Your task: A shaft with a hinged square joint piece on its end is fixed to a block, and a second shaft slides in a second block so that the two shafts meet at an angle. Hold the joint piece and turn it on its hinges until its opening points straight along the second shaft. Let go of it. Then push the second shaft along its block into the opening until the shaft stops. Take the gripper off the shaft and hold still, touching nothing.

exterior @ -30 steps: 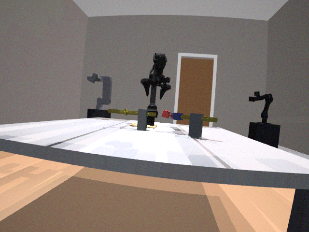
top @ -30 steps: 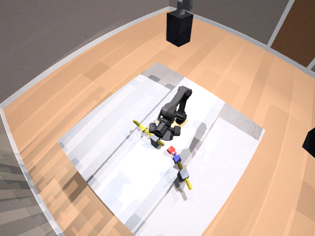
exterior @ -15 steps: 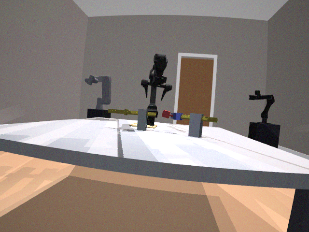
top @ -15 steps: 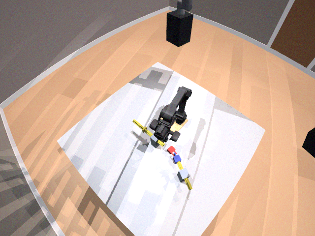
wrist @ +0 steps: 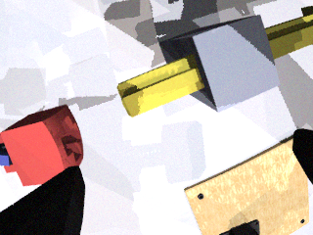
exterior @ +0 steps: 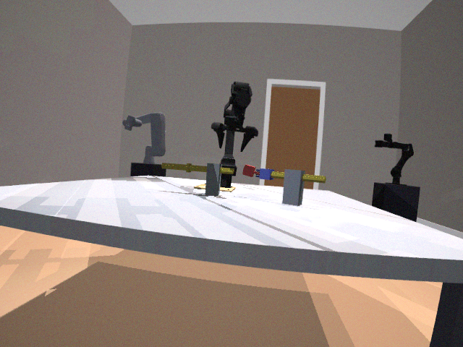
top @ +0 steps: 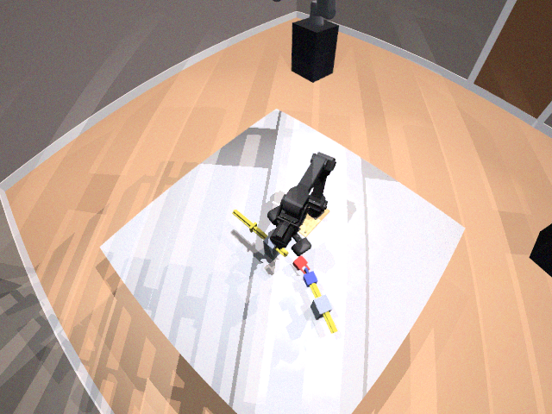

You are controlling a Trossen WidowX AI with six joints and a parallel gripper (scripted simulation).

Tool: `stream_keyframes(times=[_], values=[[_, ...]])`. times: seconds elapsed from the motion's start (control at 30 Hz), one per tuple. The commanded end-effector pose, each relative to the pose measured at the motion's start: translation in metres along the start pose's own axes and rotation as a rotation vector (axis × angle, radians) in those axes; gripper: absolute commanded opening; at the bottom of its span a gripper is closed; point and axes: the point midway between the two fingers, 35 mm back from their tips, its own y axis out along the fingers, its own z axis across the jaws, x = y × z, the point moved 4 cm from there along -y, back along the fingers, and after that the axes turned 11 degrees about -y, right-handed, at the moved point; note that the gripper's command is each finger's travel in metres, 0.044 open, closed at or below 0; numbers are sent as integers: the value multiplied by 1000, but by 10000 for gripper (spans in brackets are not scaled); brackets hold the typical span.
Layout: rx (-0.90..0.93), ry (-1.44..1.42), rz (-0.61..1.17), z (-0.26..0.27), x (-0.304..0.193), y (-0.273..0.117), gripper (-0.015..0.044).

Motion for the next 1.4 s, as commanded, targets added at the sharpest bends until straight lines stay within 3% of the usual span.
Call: stream_keyframes(times=[0.0, 1.37], values=[[-11, 96, 6, 1, 2, 3, 440], [-99, 1280, -4, 7, 4, 23, 440]])
